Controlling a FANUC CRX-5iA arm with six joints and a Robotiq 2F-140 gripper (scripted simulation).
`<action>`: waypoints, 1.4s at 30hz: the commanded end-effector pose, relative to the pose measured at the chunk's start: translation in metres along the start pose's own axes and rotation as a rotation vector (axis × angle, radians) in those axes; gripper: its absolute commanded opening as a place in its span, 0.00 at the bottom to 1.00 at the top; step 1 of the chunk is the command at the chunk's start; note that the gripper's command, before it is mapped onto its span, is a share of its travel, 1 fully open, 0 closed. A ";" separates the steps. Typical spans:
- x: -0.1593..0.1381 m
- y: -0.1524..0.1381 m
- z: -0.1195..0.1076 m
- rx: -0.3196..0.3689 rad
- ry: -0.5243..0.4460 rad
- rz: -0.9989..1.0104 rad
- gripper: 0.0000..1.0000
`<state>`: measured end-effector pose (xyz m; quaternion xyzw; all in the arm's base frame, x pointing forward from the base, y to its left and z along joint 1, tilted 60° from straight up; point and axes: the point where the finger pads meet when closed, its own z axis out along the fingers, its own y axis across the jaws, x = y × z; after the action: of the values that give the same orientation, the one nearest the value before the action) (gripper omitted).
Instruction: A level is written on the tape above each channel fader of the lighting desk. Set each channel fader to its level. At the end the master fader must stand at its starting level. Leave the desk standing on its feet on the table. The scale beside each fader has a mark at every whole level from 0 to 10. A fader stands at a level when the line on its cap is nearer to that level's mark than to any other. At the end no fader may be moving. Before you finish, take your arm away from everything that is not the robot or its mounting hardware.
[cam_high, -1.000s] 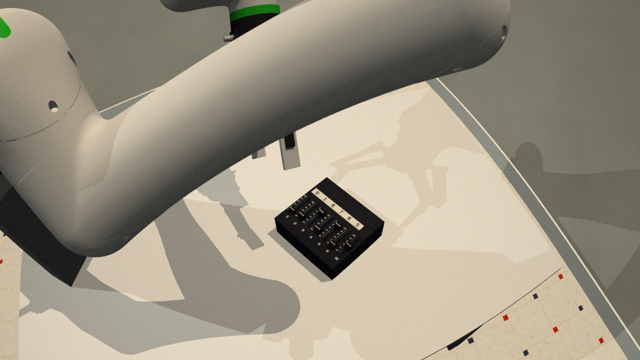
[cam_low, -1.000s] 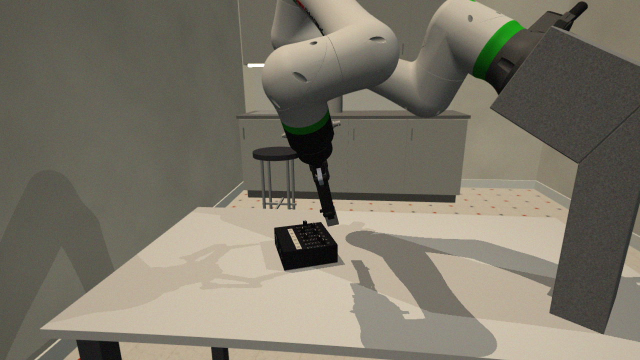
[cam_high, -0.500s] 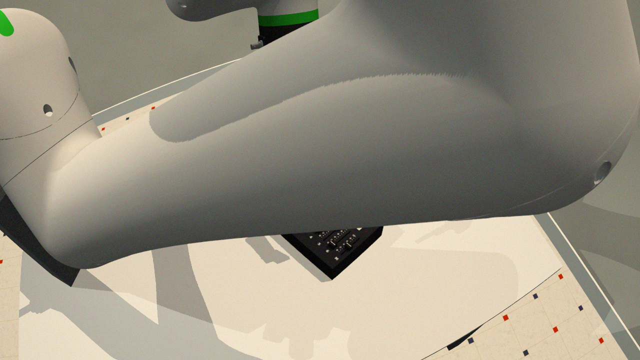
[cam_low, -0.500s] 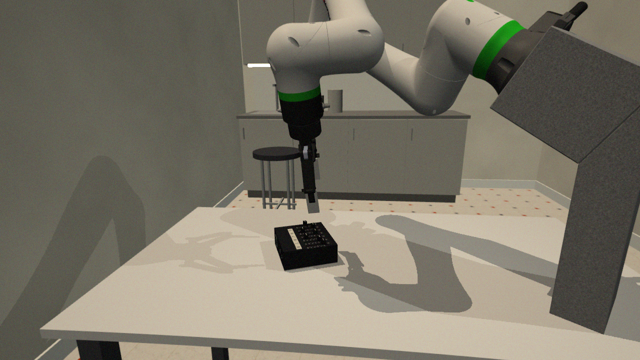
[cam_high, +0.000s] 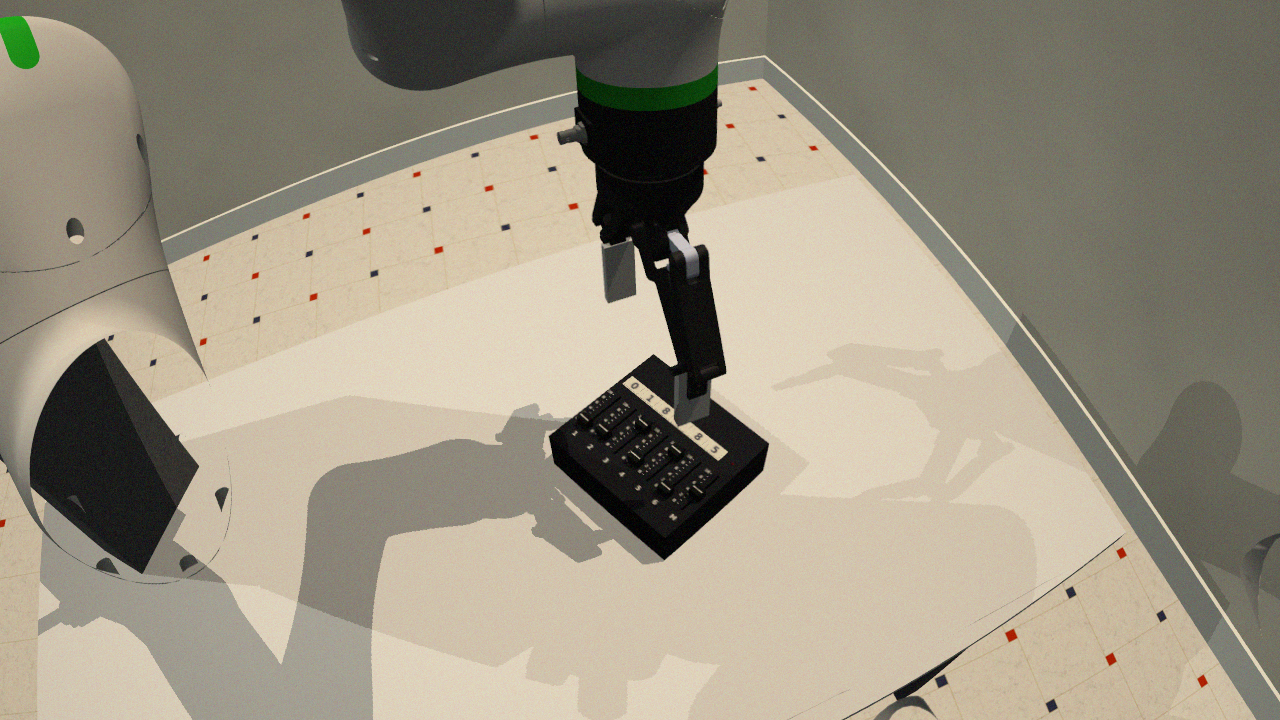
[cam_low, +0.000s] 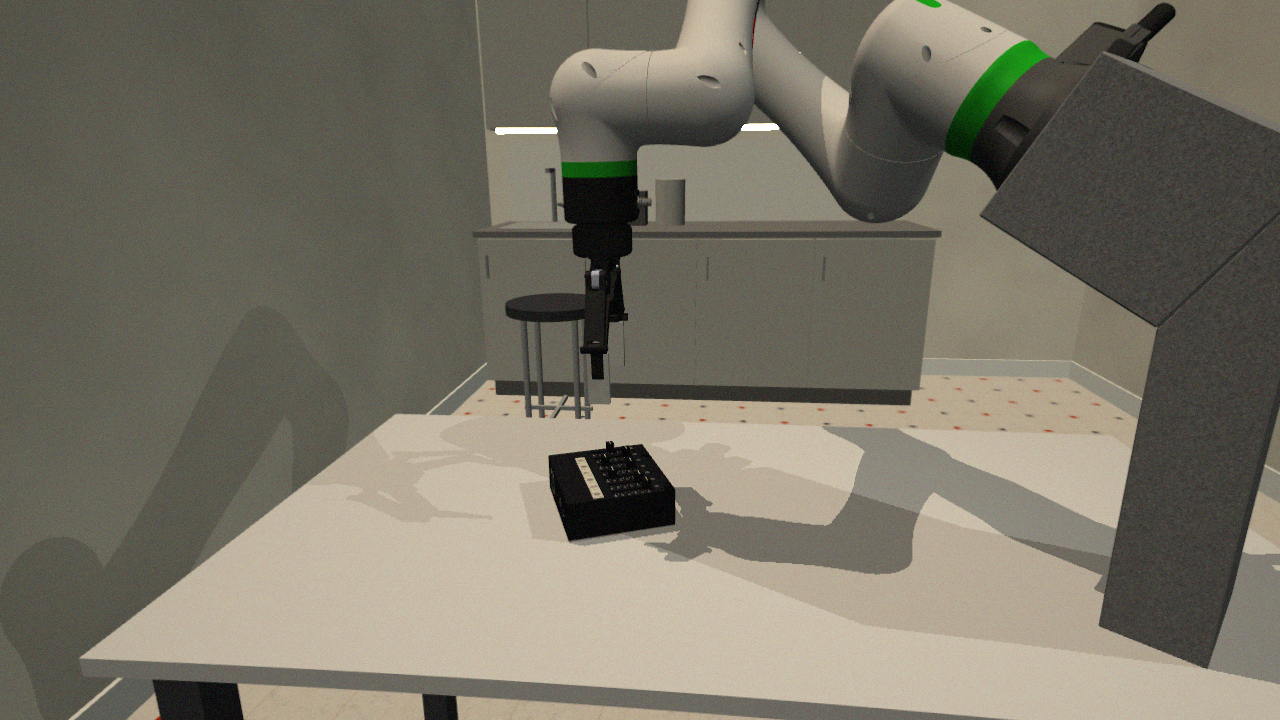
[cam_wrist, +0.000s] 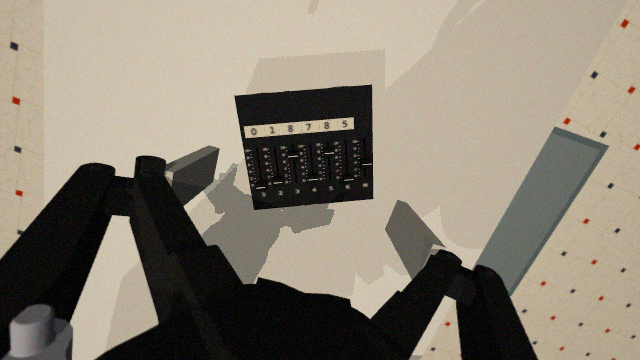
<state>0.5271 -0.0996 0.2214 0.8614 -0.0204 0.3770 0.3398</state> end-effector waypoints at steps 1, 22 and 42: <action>0.003 0.003 0.001 0.040 0.010 0.006 1.00; -0.040 0.004 0.045 0.028 -0.060 -0.061 1.00; -0.054 0.004 0.055 0.028 -0.082 -0.078 1.00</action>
<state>0.5229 -0.1477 0.1609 0.8809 0.0046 0.3281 0.3410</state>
